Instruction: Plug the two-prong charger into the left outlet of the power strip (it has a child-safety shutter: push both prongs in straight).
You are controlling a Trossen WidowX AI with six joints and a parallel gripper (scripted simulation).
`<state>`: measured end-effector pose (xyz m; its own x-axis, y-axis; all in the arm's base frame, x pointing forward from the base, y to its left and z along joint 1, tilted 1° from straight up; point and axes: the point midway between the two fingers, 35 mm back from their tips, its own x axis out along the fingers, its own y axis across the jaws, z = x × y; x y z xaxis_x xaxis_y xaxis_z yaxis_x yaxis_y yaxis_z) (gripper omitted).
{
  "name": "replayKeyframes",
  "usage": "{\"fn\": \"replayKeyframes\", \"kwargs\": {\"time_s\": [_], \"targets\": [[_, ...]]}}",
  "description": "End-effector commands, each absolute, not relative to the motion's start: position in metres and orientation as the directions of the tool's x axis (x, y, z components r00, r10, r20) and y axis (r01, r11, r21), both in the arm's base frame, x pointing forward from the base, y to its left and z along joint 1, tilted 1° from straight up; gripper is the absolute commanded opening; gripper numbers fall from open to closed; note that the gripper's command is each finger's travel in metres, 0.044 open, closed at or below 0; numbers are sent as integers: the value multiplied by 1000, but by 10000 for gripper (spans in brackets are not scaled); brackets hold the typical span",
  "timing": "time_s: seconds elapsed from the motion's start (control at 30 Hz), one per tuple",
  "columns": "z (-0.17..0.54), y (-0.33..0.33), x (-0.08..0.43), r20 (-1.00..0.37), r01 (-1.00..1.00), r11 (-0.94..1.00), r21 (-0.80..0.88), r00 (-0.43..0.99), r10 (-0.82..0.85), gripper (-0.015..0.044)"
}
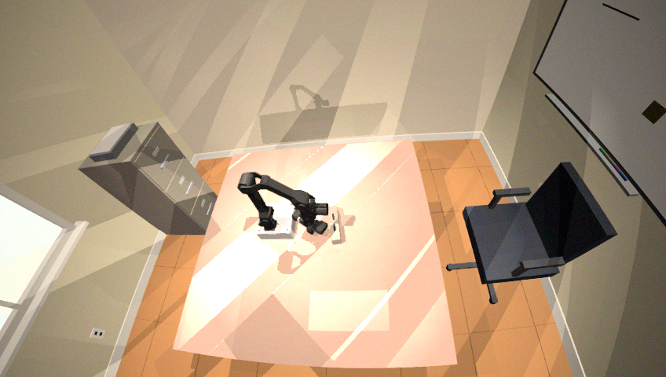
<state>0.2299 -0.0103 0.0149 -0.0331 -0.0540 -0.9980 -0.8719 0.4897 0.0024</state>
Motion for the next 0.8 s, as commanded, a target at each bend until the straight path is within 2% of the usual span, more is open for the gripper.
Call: {"fn": "replayKeyframes", "kwargs": {"time_s": [0.0, 0.77], "targets": [[32, -11, 230, -998, -874, 486, -3, -25, -51, 0], [20, 3, 228, -999, -742, 670, -1, -32, -37, 0]]}}
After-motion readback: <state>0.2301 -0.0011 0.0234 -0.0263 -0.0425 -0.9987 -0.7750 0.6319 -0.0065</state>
